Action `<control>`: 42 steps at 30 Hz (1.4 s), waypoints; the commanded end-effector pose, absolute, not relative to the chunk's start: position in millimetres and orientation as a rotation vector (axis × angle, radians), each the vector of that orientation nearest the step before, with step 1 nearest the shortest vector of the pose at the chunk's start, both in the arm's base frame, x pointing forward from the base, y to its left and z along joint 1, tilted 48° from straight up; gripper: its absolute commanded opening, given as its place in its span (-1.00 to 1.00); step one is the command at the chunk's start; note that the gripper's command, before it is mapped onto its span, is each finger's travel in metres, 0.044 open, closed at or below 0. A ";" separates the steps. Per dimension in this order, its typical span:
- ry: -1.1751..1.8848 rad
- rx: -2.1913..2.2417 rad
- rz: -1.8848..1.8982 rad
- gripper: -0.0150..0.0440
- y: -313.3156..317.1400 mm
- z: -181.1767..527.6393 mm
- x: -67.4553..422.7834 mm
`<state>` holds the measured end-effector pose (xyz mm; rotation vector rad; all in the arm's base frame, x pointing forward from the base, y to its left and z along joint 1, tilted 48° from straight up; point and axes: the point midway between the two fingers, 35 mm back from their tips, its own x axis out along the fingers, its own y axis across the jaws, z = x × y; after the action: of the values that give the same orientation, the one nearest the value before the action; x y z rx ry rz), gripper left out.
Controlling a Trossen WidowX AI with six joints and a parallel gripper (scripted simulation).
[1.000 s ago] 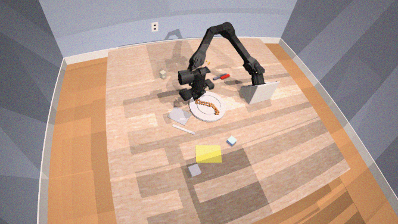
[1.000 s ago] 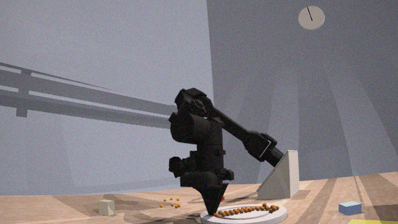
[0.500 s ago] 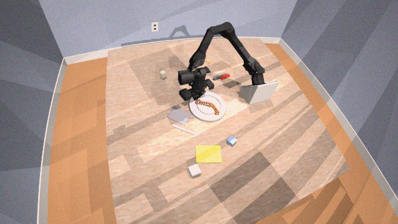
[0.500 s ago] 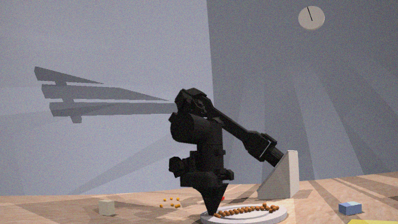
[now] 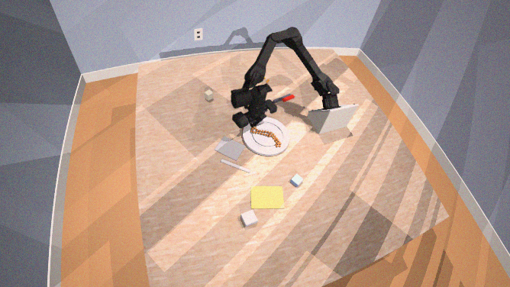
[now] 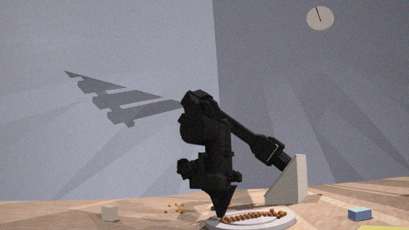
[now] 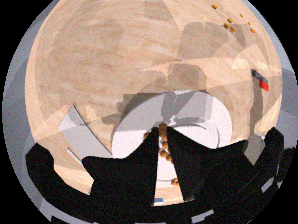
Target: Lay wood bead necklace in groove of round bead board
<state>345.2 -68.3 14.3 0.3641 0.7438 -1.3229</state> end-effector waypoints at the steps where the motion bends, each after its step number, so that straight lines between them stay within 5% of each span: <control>1: 0.740 0.370 -1.324 -0.49 -68.4 14.5 341.9; 24: 0.739 0.369 -1.324 -0.49 -74.6 8.9 342.5; 42: 0.738 0.370 -1.322 1.00 -70.7 12.3 343.2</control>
<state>342.6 -71.2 11.5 0.3684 0.7400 -1.3218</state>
